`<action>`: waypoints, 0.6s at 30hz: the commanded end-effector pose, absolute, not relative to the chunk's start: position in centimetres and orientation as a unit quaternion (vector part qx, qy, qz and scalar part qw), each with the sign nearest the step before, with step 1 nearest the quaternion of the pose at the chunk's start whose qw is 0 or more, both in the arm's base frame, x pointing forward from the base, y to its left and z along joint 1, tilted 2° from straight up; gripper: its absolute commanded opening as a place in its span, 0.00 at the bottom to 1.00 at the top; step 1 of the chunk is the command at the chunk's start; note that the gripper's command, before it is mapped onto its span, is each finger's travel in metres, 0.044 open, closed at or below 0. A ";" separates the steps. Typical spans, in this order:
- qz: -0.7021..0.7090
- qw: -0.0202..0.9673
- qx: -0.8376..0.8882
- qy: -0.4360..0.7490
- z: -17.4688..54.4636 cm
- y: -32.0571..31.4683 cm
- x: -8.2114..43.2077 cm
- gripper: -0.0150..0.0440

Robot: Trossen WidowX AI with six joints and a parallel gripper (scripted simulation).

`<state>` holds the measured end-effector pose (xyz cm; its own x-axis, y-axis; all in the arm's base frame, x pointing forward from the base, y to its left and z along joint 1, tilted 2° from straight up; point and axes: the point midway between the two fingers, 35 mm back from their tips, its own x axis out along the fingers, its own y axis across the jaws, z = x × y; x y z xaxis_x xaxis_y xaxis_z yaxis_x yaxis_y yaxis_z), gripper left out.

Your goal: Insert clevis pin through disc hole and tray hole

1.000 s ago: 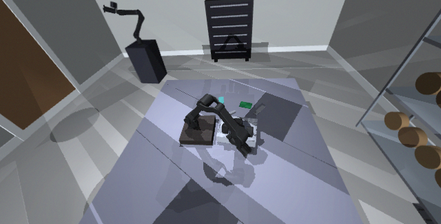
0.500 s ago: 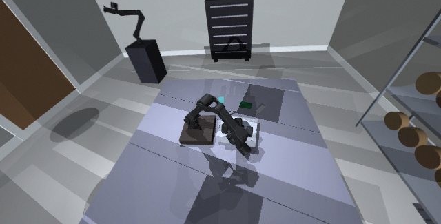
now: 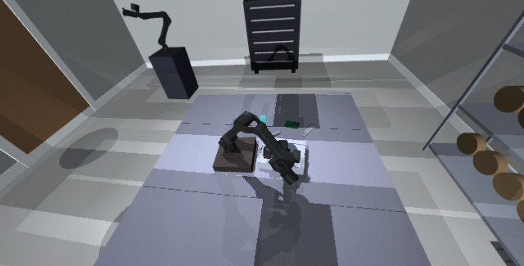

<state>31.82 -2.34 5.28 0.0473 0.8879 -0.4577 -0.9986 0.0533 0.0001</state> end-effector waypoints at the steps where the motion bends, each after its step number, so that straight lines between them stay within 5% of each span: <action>1: 0.669 0.705 -0.163 0.171 5.2 -2.3 31.8 0.25; 18: 0.670 0.704 -0.164 0.171 5.1 -2.4 31.7 0.25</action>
<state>31.75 -2.43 5.23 0.0479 0.8875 -0.4584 -0.9986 0.0532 -0.0013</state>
